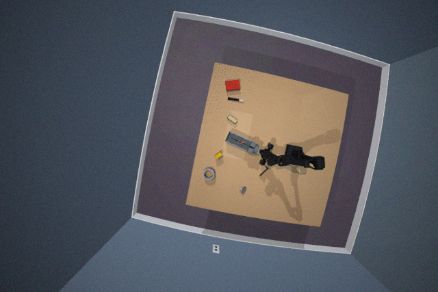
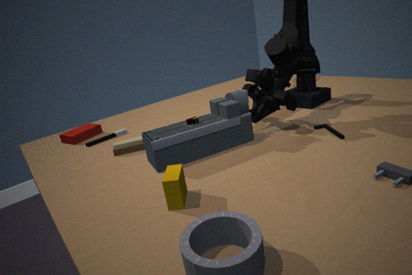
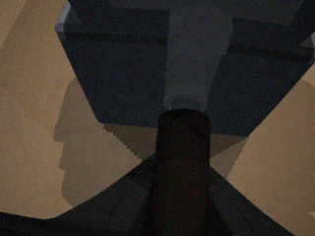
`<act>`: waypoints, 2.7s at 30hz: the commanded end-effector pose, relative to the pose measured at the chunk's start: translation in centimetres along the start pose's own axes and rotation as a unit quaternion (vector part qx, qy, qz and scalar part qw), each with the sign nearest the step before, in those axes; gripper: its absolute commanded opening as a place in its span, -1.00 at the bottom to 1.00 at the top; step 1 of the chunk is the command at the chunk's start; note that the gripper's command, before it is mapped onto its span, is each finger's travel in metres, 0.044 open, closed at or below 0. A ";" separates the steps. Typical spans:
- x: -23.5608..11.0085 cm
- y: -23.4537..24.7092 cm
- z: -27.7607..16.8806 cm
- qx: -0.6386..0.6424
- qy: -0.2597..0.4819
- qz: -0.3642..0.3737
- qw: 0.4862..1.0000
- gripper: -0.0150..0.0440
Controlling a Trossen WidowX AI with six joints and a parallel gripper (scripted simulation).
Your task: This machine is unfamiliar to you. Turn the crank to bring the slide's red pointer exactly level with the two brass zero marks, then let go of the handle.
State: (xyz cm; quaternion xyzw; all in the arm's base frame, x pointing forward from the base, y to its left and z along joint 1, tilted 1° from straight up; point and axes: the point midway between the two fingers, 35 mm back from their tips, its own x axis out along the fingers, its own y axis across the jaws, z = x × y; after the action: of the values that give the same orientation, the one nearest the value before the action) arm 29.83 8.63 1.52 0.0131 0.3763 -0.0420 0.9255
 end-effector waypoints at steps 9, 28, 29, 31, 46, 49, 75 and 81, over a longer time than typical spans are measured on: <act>-0.1 1.3 0.1 -0.002 0.003 0.011 1.000 -0.49; -0.4 1.8 0.4 -0.002 0.003 0.011 1.000 -0.49; -0.4 1.8 0.4 -0.002 0.003 0.011 1.000 -0.49; -0.4 1.9 0.4 -0.002 0.003 0.011 1.000 -0.49; -0.7 2.3 0.7 -0.002 0.003 0.011 1.000 -0.49; -0.8 2.4 0.7 -0.002 0.003 0.011 1.000 -0.49; -1.8 3.1 1.7 -0.001 0.003 0.012 1.000 -0.49; -2.2 3.2 2.1 -0.001 0.003 0.012 1.000 -0.49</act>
State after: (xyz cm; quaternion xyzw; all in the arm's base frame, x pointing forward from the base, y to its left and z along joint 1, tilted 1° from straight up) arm 29.98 11.50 3.70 0.0137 0.3850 -0.0337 0.9222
